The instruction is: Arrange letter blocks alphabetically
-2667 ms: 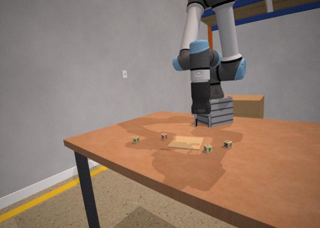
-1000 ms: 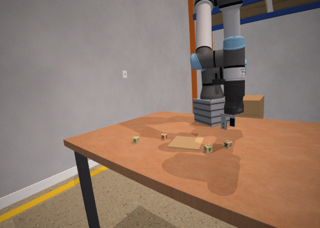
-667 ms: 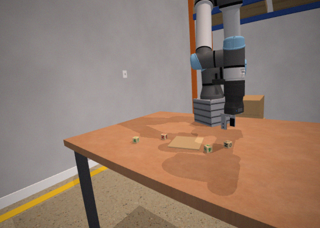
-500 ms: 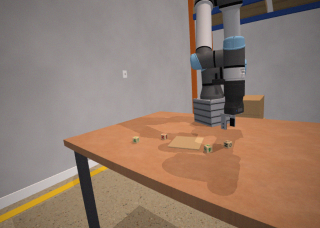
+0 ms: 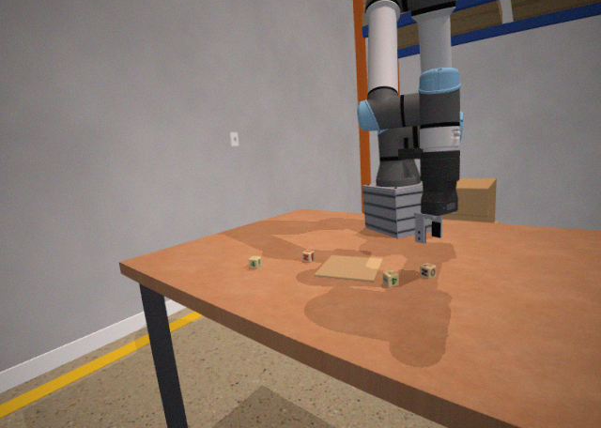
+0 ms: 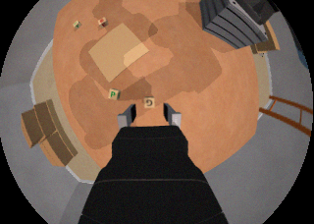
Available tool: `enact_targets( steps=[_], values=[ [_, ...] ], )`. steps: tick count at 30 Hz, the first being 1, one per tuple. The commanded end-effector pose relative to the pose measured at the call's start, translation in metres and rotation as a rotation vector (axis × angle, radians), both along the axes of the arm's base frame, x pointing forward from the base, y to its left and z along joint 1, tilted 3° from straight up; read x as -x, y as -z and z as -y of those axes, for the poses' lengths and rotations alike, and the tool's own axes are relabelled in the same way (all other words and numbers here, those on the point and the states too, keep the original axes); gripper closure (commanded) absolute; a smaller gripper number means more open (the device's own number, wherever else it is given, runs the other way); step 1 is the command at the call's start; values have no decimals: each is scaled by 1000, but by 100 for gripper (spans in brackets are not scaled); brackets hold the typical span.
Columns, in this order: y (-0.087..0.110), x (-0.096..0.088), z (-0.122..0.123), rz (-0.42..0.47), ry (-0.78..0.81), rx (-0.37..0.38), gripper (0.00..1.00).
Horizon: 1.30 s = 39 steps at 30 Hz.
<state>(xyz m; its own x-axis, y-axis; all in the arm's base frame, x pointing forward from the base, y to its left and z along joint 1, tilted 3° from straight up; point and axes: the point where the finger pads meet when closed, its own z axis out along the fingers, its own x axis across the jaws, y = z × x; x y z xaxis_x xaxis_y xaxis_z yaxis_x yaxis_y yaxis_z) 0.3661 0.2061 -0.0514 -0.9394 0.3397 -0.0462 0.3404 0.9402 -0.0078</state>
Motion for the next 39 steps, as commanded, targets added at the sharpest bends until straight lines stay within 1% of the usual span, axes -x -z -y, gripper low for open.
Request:
enact_targets(
  steps=[1,10,23,39],
  values=[
    [0,0,0,1,0,0,0],
    [3,-1,0,1,0,0,0],
    [15,-1,0,1,0,-1,0],
    [38,-2,1,1,0,-1,0]
  ],
)
